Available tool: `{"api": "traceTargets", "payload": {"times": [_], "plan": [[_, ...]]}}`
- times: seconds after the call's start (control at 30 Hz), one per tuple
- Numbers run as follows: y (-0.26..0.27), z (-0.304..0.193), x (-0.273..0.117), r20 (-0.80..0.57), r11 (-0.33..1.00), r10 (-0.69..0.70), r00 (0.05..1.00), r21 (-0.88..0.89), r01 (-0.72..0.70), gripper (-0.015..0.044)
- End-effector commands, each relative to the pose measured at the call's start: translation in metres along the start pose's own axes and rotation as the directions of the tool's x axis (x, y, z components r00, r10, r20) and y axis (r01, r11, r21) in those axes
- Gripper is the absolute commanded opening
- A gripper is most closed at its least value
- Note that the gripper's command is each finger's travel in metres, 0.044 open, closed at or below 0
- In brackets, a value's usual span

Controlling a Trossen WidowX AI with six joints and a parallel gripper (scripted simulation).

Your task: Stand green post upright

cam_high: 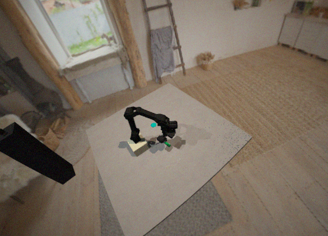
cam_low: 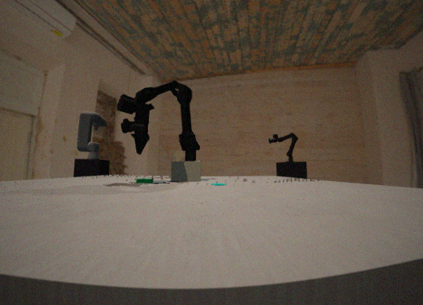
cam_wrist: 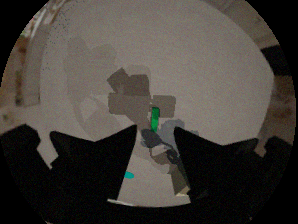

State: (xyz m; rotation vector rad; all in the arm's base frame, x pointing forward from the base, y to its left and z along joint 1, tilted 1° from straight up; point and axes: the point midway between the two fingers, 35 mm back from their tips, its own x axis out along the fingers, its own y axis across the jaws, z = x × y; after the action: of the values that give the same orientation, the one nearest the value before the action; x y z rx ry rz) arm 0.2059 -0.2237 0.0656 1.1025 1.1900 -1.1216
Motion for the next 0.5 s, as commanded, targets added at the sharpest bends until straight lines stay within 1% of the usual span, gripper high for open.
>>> {"api": "traceTargets", "payload": {"times": [0.0, 0.23, 0.4, 0.47], "plan": [[-0.002, -0.001, 0.037, -0.021, 1.0, -0.02, 1.0, 0.008, 0.02, 0.0233], [-0.007, -0.007, 0.104, -0.022, 1.0, -0.021, 1.0, 0.008, 0.021, 0.0233], [-0.008, -0.008, 0.11, -0.022, 1.0, -0.021, 1.0, 0.008, 0.021, 0.0233], [-0.008, -0.008, 0.11, -0.022, 1.0, -0.021, 1.0, 0.008, 0.021, 0.018]]}}
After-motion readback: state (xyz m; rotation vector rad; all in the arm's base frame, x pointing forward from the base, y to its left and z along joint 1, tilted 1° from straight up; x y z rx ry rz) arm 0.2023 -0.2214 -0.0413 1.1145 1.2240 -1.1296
